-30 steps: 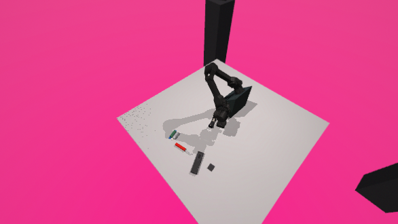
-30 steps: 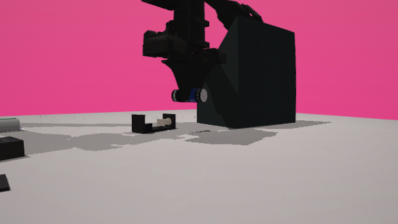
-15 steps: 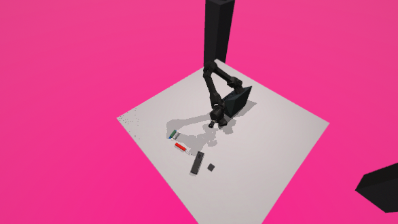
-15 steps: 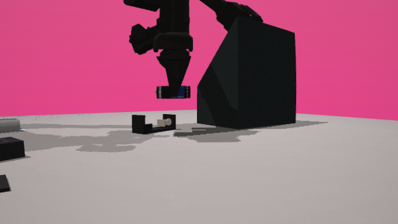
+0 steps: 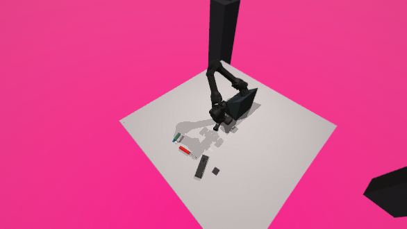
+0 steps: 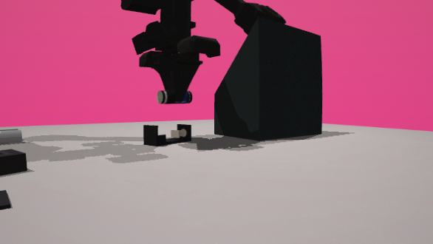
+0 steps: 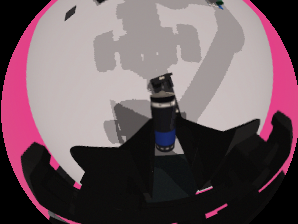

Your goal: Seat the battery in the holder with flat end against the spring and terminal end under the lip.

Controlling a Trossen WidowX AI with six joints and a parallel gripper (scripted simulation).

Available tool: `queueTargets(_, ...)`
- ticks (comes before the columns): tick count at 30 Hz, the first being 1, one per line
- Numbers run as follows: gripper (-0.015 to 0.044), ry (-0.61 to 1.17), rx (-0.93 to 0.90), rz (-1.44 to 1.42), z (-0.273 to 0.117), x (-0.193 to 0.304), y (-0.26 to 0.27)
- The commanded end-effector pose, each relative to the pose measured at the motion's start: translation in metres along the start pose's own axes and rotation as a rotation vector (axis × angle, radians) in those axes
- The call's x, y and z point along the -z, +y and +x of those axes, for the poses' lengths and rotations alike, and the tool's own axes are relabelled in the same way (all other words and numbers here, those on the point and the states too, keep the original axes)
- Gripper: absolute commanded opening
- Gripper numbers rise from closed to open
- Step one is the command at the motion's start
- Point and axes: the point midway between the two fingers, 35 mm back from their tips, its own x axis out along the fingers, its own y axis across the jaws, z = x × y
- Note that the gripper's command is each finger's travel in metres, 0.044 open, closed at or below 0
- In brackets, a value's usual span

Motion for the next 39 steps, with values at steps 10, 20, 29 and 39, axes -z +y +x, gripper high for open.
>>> queueTargets(10, 0.0079, -0.006, -0.004, -0.278, -0.004, -0.004, -0.019)
queueTargets(20, 0.0079, -0.104, -0.039, -0.274, 0.017, -0.008, -0.014)
queueTargets(29, 0.0079, -0.206, -0.056, -0.275, 0.032, -0.010, -0.016)
queueTargets(39, 0.0079, -0.268, -0.062, -0.277, 0.038, -0.010, -0.018)
